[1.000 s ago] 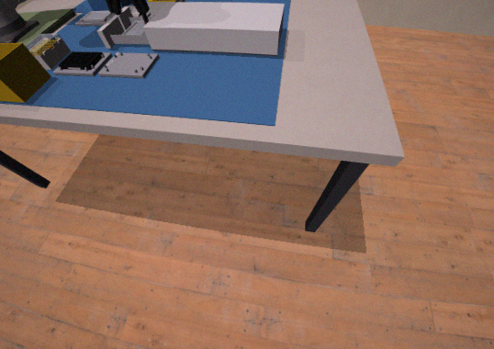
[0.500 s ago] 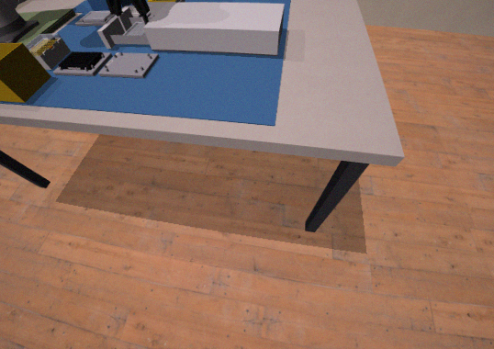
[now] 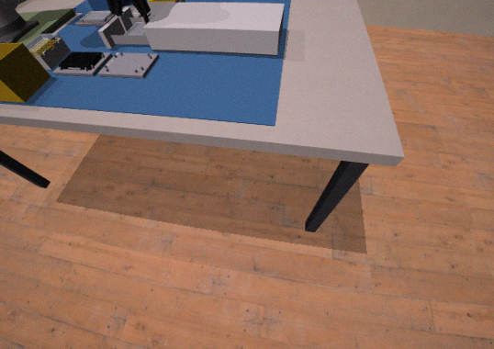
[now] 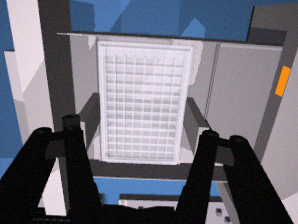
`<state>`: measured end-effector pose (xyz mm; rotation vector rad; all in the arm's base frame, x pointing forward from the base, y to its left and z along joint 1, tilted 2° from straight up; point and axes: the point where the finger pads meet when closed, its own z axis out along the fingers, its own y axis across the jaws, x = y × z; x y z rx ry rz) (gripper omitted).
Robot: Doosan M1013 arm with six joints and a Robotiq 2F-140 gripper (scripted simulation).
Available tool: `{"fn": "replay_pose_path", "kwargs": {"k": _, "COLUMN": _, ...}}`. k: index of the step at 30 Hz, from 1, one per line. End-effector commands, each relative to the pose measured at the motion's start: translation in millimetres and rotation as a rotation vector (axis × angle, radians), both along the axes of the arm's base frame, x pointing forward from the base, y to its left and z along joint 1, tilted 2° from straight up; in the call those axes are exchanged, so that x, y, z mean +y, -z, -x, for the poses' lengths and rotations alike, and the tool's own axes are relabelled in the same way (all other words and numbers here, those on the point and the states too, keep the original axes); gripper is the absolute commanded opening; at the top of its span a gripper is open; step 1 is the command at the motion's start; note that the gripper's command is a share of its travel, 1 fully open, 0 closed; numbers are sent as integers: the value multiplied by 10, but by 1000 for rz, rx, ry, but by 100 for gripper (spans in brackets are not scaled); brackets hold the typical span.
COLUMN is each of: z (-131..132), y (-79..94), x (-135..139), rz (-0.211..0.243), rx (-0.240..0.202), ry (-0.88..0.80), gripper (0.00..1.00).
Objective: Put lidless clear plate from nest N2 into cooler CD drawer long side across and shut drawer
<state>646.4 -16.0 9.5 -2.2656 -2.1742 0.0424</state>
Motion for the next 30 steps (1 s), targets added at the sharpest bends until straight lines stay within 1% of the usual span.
{"fn": "replay_pose_path", "kwargs": {"k": 1, "z": 0, "y": 5, "x": 0, "rz": 0, "rx": 1, "ry": 0, "gripper": 0}}
{"fn": "replay_pose_path", "kwargs": {"k": 30, "z": -33, "y": 6, "x": -1, "rz": 0, "rx": 1, "ry": 0, "gripper": 0}}
